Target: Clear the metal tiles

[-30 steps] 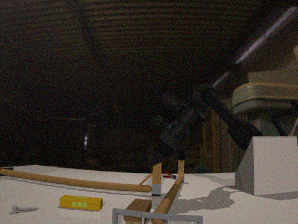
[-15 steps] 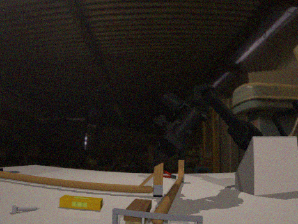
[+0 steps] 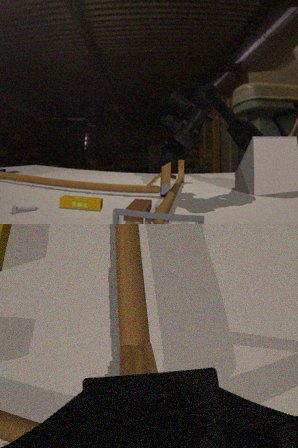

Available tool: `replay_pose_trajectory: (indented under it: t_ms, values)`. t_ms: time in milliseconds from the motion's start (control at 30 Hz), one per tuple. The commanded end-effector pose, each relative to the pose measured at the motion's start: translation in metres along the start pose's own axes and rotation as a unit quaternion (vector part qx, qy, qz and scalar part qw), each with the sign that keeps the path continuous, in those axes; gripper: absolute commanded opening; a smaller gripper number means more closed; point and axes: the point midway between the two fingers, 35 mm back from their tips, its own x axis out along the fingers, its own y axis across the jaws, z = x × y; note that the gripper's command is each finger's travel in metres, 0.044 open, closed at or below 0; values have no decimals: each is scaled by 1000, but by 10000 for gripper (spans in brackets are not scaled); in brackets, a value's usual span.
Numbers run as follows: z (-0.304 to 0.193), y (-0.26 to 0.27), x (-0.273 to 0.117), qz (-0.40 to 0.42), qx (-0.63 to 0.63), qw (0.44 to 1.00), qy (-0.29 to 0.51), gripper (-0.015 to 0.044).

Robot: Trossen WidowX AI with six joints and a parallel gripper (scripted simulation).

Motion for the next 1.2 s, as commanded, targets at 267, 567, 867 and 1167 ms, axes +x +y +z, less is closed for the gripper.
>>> replay_pose_trajectory:
  t_ms: [267, 567, 867, 1167]
  values:
    - [-19, 1, -18, 1, -1, 1000, -4, 0]
    - [-34, 1, -28, 1, -3, 1000, -5, 0]
    - [-33, -9, -28, 3, -4, 1000, -3, 0]
    - [-33, -21, -28, 4, -4, 1000, -1, 0]
